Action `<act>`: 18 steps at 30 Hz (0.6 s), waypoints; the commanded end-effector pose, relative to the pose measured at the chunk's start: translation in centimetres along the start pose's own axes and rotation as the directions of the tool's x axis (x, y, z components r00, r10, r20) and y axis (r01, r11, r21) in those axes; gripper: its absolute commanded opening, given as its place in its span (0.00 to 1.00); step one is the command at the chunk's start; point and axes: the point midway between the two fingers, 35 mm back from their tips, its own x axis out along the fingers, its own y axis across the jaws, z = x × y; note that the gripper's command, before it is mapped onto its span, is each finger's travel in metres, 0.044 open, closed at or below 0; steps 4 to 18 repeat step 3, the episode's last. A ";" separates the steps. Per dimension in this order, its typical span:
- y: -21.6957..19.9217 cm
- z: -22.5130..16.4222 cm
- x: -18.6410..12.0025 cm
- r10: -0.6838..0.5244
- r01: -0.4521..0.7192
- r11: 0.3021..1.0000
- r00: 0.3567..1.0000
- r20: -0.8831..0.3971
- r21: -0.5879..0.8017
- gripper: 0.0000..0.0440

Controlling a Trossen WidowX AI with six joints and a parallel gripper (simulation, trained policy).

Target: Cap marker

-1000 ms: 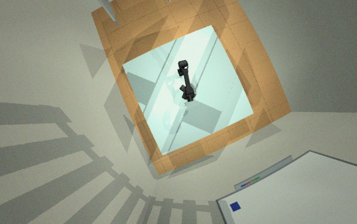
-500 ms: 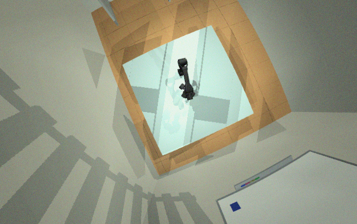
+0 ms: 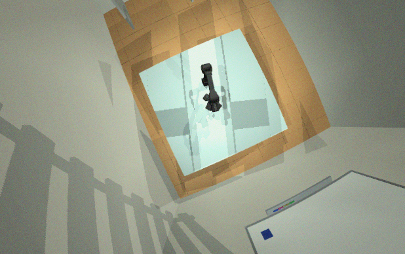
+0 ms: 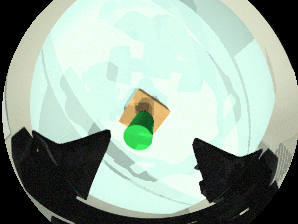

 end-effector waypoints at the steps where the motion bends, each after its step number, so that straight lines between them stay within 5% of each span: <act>1: 0.0 0.2 -0.9 0.018 -0.018 1.000 1.000 0.021 -0.005 1.00; 18: -0.1 0.2 -1.3 0.026 -0.026 1.000 0.999 0.028 -0.007 1.00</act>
